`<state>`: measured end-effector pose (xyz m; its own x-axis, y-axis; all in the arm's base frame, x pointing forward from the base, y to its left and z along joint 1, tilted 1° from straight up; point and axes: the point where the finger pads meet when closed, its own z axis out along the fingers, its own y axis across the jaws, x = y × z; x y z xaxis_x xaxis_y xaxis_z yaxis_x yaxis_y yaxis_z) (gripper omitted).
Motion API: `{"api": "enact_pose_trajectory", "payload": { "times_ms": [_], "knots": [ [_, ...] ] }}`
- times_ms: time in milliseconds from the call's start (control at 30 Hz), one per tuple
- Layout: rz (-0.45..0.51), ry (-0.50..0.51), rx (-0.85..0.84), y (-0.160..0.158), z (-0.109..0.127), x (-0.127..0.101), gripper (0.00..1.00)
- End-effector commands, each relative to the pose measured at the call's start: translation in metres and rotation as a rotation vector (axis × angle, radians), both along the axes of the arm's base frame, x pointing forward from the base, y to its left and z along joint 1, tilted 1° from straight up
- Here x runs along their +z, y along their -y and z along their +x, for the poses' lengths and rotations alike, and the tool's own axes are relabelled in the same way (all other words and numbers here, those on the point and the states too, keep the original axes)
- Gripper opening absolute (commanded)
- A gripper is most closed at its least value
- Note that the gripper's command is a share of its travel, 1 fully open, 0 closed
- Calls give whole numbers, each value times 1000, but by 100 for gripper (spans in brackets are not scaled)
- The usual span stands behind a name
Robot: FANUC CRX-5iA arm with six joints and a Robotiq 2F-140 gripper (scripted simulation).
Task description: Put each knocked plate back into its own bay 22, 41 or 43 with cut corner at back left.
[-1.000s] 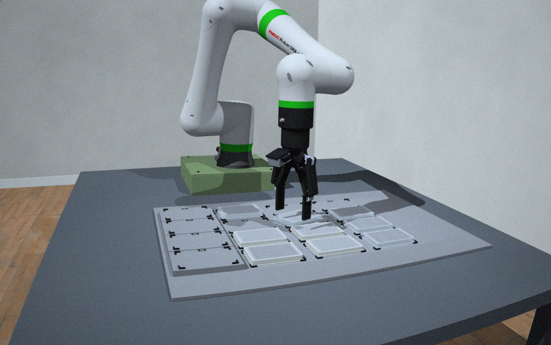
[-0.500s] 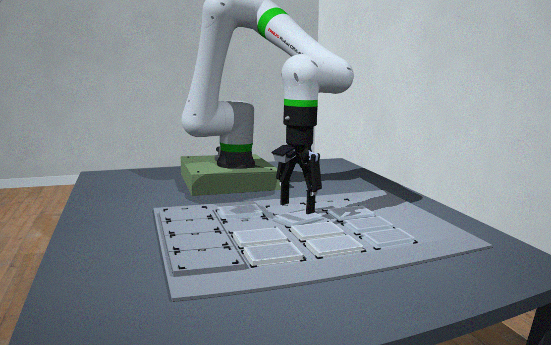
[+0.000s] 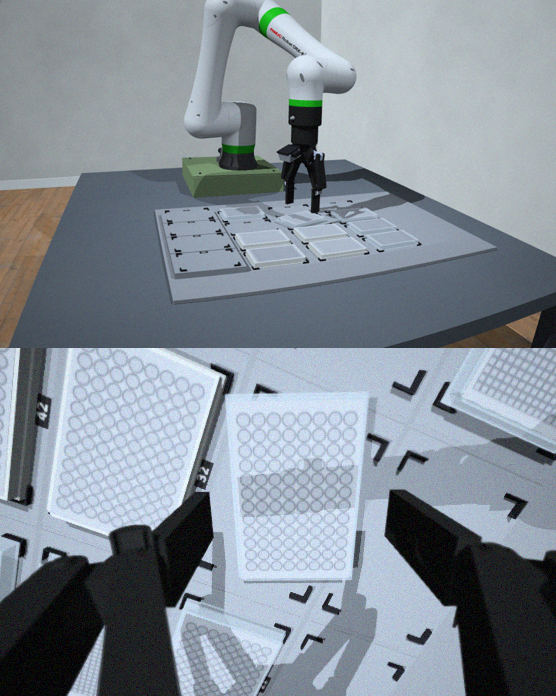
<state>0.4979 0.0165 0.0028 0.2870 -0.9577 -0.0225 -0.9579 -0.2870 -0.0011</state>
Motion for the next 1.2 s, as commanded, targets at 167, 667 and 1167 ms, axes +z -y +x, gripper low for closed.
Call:
{"api": "enact_pose_trajectory", "payload": {
  "times_ms": [167,667,1167],
  "knots": [
    [0,1,0,0,0,-8,70],
    [0,1,0,0,0,-18,70],
    [0,1,0,0,0,-22,70]
  ]
}}
